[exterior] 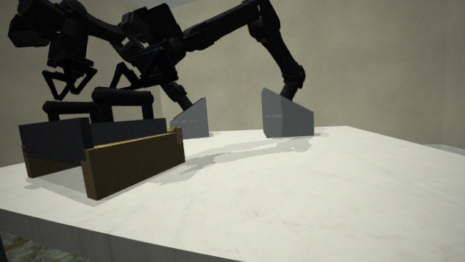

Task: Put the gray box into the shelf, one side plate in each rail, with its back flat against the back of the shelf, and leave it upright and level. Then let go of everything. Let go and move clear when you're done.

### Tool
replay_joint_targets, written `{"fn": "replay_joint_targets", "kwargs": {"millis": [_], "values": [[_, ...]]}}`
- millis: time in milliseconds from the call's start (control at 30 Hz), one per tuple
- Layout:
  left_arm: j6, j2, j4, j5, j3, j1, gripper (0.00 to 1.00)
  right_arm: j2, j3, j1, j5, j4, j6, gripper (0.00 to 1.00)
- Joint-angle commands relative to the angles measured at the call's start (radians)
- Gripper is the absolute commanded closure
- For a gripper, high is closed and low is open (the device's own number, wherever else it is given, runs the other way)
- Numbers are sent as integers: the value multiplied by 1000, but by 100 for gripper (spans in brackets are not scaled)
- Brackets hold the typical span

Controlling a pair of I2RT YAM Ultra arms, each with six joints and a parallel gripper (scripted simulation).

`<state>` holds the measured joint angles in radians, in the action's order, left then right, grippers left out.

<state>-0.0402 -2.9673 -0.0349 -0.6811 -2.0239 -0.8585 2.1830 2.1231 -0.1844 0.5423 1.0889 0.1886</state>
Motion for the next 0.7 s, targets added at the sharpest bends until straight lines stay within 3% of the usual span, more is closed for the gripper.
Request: {"fn": "replay_joint_targets", "kwargs": {"millis": [0,400,533,633,667], "values": [[-4,76,52,-9,40,-44,0,-53,54,40,10,27,15,0],[-65,202,89,-40,219,-91,0,-60,153,86,35,197,71,0],[-32,207,105,-32,167,-87,0,-69,130,81,29,120,58,0],[-32,206,105,-33,166,-87,0,-67,134,82,30,157,60,0],[-31,200,105,-31,182,-86,0,-71,78,79,21,110,45,0]]}}
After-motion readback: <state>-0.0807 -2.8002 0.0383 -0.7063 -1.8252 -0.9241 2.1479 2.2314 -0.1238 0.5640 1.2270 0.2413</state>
